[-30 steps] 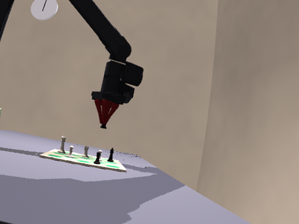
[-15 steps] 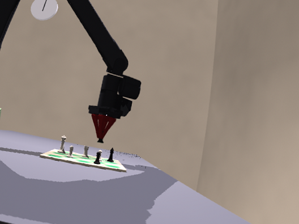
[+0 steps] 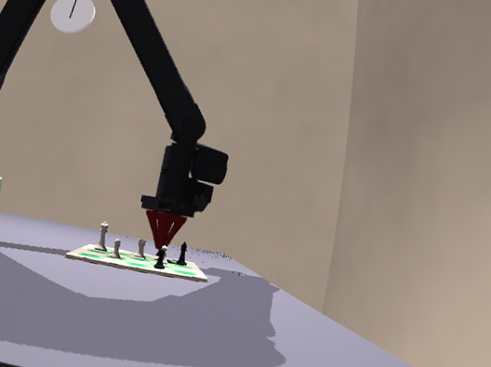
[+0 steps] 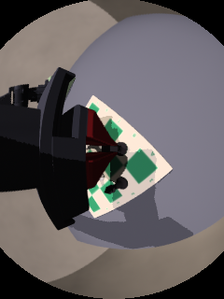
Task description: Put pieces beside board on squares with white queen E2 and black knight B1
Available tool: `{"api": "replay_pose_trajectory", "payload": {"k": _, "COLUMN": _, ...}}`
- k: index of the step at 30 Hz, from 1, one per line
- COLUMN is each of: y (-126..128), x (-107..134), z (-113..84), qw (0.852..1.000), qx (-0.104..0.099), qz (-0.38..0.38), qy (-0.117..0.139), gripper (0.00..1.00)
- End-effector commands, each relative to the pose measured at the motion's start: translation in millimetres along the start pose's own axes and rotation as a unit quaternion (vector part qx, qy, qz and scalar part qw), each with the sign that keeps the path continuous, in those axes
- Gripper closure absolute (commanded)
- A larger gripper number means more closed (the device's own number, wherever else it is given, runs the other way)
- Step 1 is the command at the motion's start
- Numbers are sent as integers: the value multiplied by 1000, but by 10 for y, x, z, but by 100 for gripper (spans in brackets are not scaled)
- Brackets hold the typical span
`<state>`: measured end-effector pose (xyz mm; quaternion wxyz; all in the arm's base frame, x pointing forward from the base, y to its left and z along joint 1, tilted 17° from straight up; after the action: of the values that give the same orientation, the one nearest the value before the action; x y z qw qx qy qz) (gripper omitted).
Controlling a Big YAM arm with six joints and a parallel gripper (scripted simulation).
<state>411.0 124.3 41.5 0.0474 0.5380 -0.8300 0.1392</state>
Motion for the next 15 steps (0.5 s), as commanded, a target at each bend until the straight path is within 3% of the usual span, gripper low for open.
{"api": "replay_pose_trajectory", "payload": {"k": 1, "y": -52, "x": -42, "z": -54, "qw": 1000, "qx": 15, "qz": -4, "qy": -13, "gripper": 100}}
{"api": "replay_pose_trajectory", "payload": {"k": 15, "y": -93, "x": -54, "z": -118, "qw": 1000, "qx": 21, "qz": 0, "qy": -19, "gripper": 100}}
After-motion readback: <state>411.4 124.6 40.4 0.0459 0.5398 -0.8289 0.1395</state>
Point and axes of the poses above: the point where the finger pads meet when closed, its own z axis out along the fingers, its own y axis across the jaws, x = y × z, the point moved 9 cm from there along -z, back along the fingers, and after that the axes turned 14 degrees about -z, right-handed, at the moved point
